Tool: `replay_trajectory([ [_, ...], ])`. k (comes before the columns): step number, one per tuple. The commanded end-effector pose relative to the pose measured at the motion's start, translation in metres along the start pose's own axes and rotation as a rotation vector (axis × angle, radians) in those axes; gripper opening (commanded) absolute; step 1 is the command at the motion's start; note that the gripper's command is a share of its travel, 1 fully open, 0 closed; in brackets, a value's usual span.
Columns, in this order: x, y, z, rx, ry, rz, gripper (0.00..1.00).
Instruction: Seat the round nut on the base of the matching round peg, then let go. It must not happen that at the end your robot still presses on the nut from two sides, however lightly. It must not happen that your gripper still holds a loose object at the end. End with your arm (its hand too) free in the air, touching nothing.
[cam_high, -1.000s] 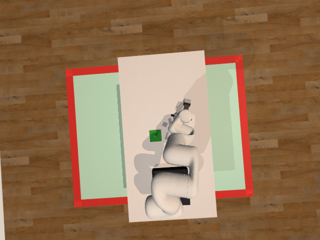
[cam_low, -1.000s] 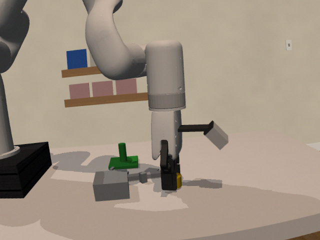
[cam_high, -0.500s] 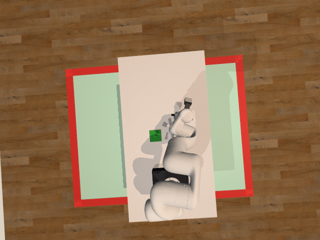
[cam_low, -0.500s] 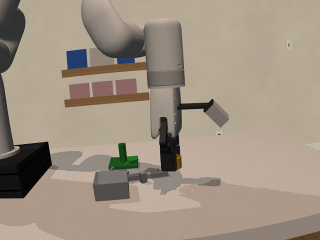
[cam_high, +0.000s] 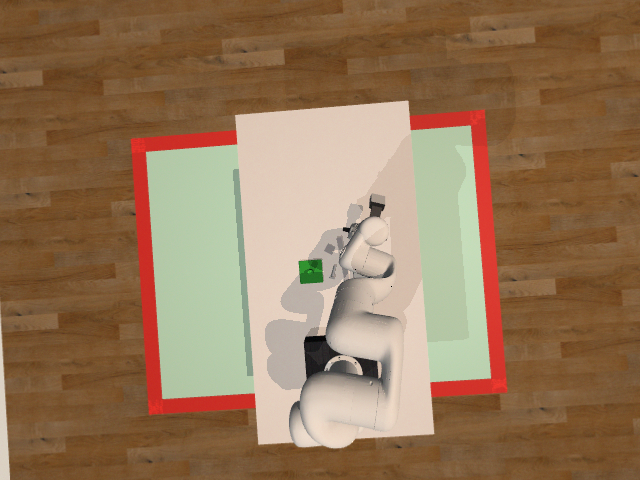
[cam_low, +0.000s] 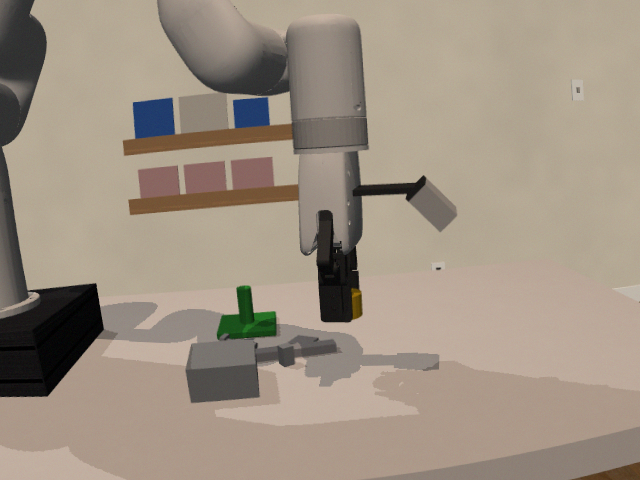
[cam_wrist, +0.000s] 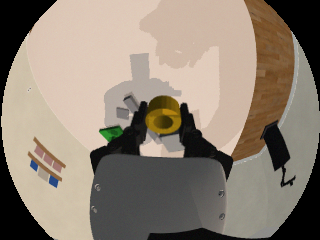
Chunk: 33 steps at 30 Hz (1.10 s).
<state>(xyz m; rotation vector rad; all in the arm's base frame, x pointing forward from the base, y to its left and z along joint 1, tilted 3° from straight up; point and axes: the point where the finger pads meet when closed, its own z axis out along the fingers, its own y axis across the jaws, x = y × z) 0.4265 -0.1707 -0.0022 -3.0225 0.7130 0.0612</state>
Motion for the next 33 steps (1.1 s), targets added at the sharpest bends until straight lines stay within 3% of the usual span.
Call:
replay_trajectory([
  [1,0.000,-0.001,-0.001,0.000,0.001,-0.001,0.00],
  [6,-0.025,-0.035,-0.002,0.000,0.000,0.003,0.00],
  [10,-0.072,-0.084,-0.003,0.000,0.000,0.005,0.00],
  [16,-0.146,-0.133,-0.002,0.000,0.001,0.000,0.00],
  [22,-0.163,-0.141,-0.001,0.000,0.002,-0.001,0.00],
  [33,-0.163,-0.141,-0.001,0.000,0.002,-0.001,0.00],
])
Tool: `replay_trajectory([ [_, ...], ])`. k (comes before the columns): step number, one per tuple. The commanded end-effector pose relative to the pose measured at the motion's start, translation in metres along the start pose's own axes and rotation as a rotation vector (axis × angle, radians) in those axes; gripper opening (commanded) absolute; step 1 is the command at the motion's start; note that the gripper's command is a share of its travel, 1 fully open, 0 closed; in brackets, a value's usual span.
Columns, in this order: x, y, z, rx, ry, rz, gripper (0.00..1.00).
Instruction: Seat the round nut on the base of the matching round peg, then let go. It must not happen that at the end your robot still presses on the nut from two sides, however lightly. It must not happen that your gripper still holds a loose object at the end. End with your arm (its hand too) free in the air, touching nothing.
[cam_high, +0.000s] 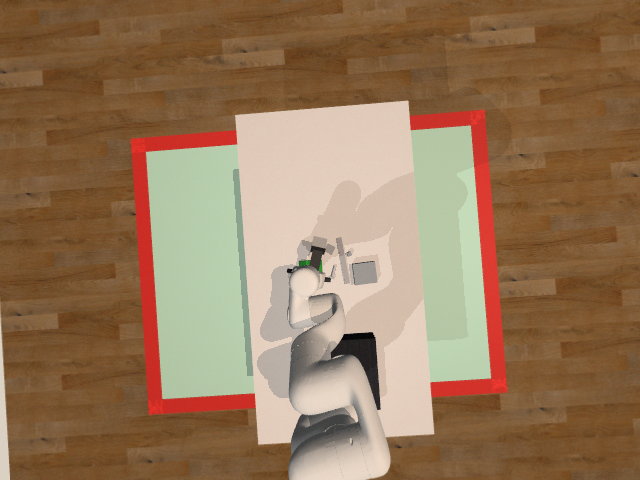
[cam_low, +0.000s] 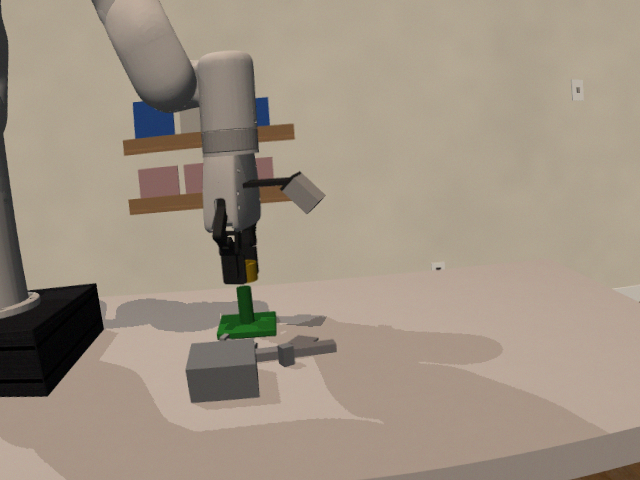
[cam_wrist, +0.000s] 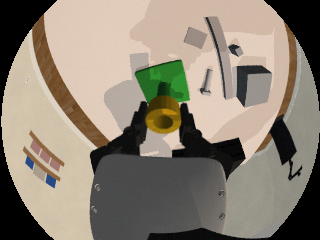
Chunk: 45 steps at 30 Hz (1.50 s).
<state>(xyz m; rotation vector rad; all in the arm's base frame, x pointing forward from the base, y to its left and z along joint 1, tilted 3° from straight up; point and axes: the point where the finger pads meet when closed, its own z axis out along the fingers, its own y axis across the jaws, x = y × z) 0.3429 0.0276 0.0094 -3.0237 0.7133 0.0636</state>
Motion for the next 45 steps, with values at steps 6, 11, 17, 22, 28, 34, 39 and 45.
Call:
replay_trajectory([
  [6,0.001,-0.001,-0.001,0.002,0.003,-0.001,0.00],
  [11,0.000,-0.002,0.007,0.001,0.003,-0.001,0.00],
  [17,0.000,-0.002,0.007,0.001,0.003,-0.001,0.00],
  [22,0.000,-0.002,0.007,0.001,0.003,-0.001,0.00],
  [28,0.000,-0.002,0.008,0.001,0.003,-0.001,0.00],
  [34,0.000,-0.002,0.012,0.001,0.003,-0.001,0.00],
  [39,0.000,-0.002,0.014,0.001,0.003,-0.001,0.00],
  [45,0.000,-0.002,0.015,0.001,0.003,-0.001,0.00],
])
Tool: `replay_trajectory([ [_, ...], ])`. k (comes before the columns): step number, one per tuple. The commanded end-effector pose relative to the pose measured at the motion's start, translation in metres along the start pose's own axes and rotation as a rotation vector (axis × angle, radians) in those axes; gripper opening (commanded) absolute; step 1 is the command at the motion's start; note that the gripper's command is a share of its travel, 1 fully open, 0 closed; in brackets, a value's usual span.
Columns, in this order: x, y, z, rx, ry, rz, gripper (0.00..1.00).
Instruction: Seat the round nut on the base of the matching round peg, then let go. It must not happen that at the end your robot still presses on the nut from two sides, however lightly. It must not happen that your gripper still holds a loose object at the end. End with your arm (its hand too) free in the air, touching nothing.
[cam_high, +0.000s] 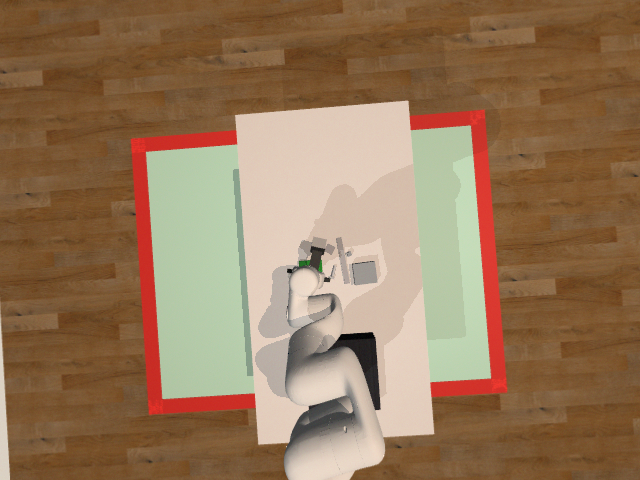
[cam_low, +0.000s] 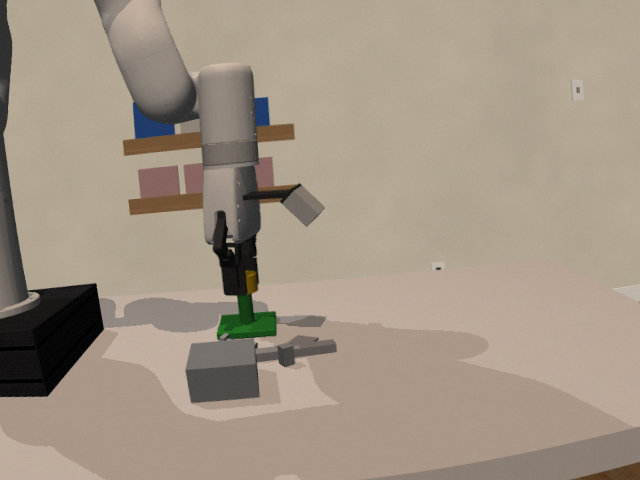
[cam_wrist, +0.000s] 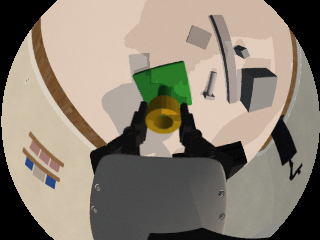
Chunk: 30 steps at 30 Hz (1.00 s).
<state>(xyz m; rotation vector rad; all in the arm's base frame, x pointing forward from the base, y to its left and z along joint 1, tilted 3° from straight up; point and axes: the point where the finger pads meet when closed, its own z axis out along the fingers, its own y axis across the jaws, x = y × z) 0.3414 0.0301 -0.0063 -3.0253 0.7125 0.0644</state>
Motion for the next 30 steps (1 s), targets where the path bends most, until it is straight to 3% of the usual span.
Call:
replay_trajectory([
  [1,0.001,-0.001,-0.001,0.002,0.003,0.000,0.00],
  [16,0.001,-0.001,0.001,0.002,0.003,0.000,0.00],
  [30,0.002,-0.002,0.027,0.004,0.003,-0.001,0.00],
])
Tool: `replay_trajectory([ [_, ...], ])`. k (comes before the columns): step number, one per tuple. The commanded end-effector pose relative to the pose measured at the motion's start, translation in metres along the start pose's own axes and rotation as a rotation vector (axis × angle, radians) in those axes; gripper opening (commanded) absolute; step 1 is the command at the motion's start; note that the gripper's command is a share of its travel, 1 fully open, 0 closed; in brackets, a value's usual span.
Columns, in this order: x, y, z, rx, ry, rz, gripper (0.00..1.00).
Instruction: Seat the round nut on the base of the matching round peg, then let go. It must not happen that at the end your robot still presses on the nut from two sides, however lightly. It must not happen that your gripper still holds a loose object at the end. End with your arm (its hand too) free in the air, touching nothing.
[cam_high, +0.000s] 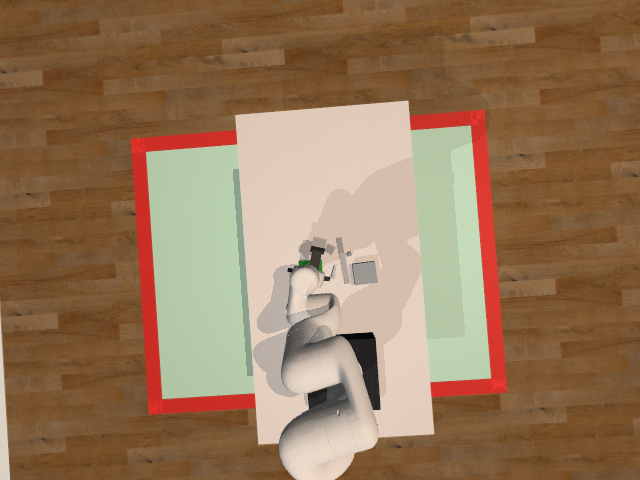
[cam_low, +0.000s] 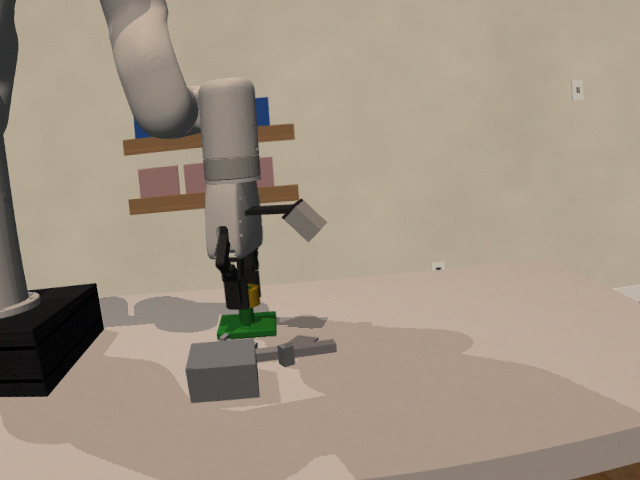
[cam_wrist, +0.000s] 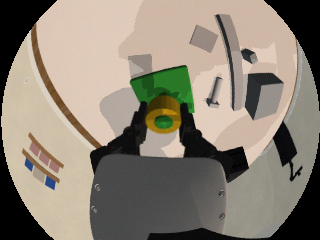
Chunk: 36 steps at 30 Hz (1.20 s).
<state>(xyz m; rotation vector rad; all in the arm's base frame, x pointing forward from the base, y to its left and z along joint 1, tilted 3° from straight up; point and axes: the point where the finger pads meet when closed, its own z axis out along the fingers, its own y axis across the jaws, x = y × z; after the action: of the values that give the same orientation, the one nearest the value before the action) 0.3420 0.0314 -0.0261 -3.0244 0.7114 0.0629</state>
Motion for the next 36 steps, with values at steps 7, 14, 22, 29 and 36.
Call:
replay_trajectory([
  [7,0.000,0.000,0.022,0.002,0.002,0.000,0.00],
  [14,0.000,0.000,0.024,0.002,0.002,0.000,0.00],
  [22,0.000,0.000,0.024,0.002,0.002,0.000,0.00],
  [29,0.000,0.000,0.024,0.002,0.002,0.000,0.00],
  [36,0.000,0.000,0.024,0.002,0.002,0.000,0.00],
])
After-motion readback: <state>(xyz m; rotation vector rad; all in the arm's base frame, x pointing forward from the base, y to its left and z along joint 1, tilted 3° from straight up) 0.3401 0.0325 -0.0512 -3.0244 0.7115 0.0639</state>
